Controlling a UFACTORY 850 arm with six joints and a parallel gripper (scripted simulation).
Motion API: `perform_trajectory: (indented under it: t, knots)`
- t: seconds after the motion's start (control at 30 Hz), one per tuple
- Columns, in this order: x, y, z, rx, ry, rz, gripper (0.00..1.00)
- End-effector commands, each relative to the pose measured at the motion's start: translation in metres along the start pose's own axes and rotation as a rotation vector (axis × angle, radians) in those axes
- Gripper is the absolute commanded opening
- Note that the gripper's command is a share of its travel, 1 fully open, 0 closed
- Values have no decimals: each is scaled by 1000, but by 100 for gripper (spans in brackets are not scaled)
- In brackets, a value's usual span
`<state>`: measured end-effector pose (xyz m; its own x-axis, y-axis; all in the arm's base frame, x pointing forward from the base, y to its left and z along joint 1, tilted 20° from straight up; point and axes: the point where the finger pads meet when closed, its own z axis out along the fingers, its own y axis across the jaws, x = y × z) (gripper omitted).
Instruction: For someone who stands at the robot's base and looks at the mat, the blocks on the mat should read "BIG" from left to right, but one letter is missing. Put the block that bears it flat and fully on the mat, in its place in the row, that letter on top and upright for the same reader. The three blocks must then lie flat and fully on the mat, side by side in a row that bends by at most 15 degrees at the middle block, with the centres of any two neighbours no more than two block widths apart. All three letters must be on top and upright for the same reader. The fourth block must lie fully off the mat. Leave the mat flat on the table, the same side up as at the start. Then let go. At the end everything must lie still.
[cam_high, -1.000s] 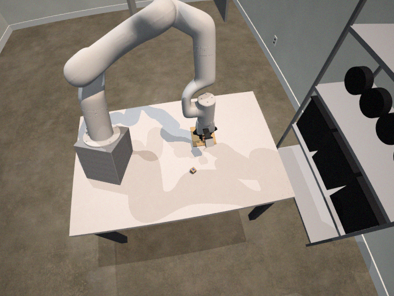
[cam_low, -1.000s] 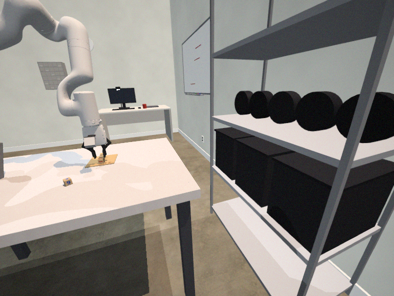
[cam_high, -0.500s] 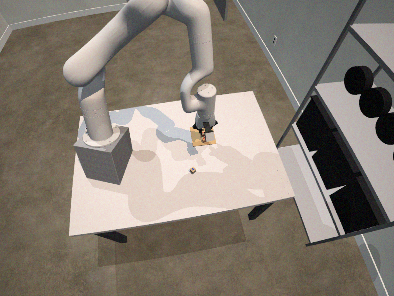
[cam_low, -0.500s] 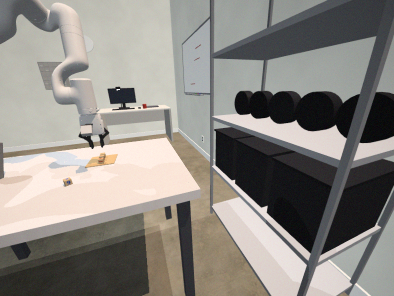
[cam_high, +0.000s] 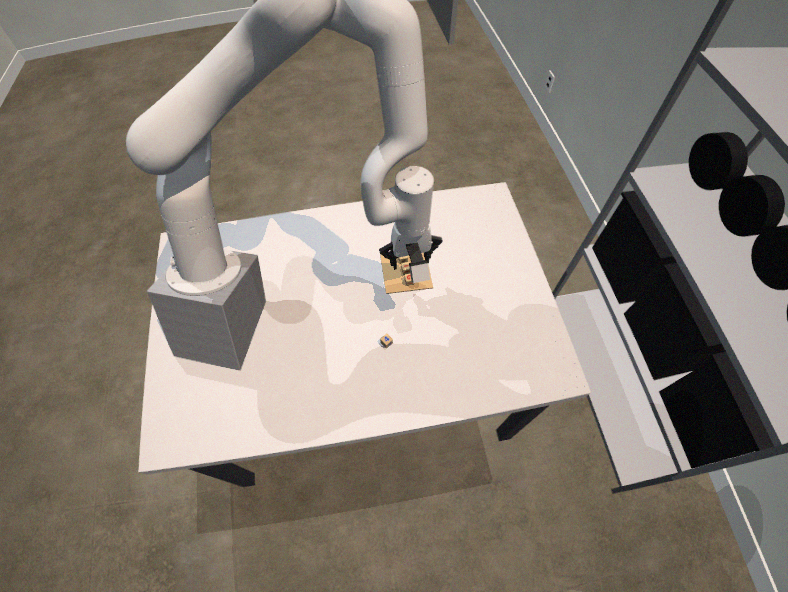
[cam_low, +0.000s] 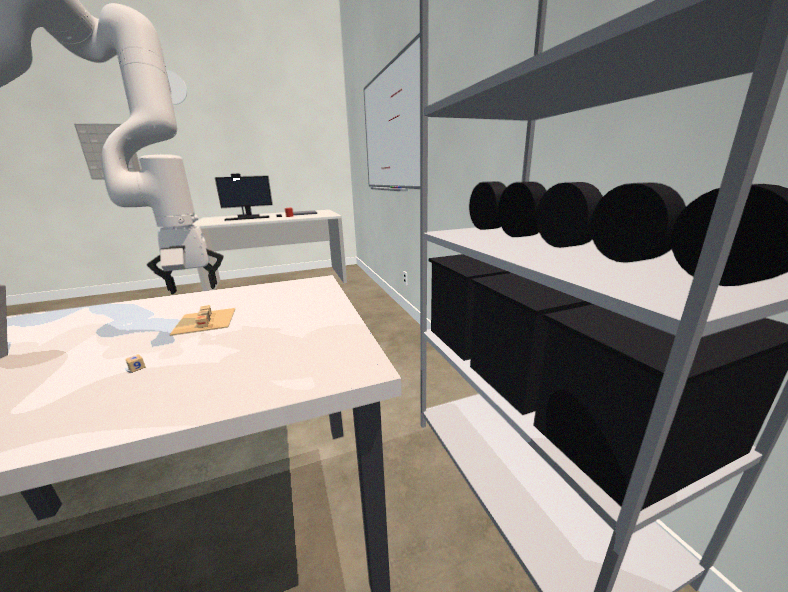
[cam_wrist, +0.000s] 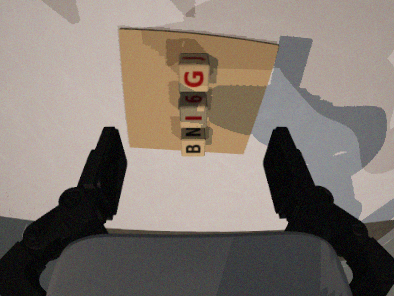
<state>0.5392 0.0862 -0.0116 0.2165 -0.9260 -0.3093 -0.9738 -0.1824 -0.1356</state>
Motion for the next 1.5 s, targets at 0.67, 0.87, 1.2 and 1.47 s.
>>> perform_trajectory:
  t: [0.67,0.87,1.2,1.47]
  knots:
    - [0,-1,-26,2,0,0,100]
    - [0,-1,-46,2,0,0,100]
    - [0,-1,-82,2,0,0,100]
    - [0,-1,-84,2,0,0,100]
